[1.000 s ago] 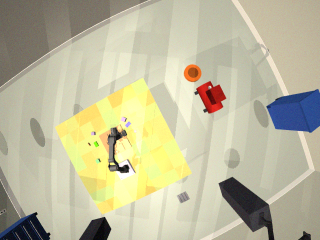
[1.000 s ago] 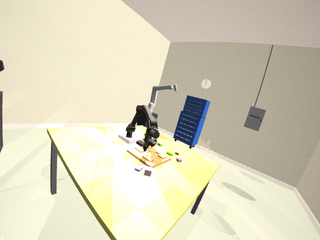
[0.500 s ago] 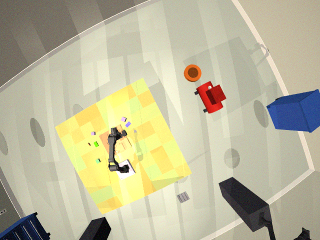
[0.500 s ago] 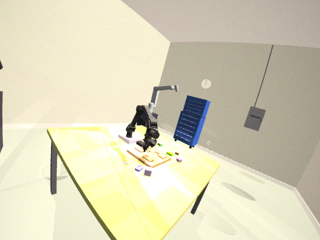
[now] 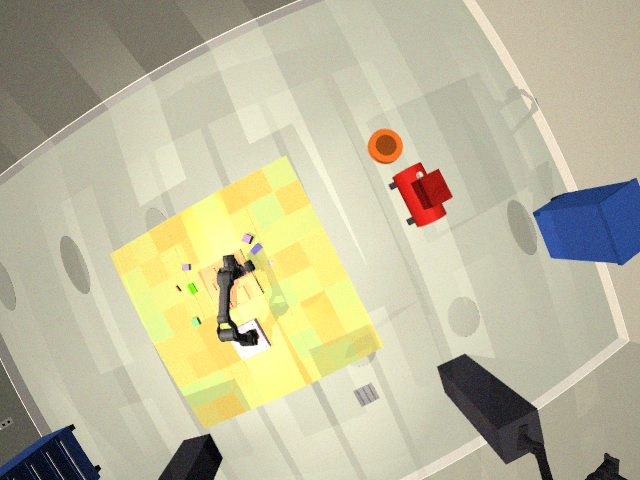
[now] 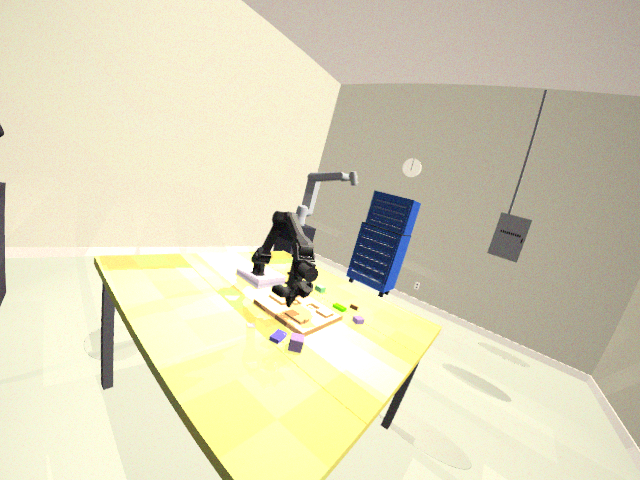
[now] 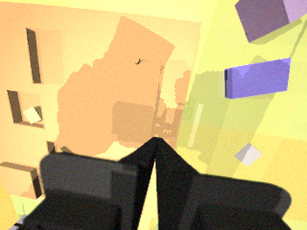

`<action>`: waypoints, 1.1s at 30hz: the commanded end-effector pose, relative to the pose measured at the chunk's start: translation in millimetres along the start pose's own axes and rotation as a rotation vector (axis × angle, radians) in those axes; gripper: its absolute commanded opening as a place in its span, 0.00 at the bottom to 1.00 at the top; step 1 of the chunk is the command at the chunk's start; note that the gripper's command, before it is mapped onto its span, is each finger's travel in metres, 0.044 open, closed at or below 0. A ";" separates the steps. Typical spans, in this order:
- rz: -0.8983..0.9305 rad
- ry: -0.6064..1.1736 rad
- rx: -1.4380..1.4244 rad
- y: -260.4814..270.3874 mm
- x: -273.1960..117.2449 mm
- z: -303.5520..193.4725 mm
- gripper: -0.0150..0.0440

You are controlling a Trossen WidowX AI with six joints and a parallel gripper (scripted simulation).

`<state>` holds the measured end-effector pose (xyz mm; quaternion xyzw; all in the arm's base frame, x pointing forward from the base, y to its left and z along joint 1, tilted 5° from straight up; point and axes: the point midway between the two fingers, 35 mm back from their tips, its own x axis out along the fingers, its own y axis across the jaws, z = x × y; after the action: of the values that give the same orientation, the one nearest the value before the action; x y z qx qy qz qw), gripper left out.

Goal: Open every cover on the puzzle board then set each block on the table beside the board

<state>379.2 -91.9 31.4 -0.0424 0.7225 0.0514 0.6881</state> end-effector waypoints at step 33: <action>-0.003 0.004 0.004 -0.7 37.4 -2.3 0.25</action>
<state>376.7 -92.1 -1.4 -0.0418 0.7226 0.0507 0.6881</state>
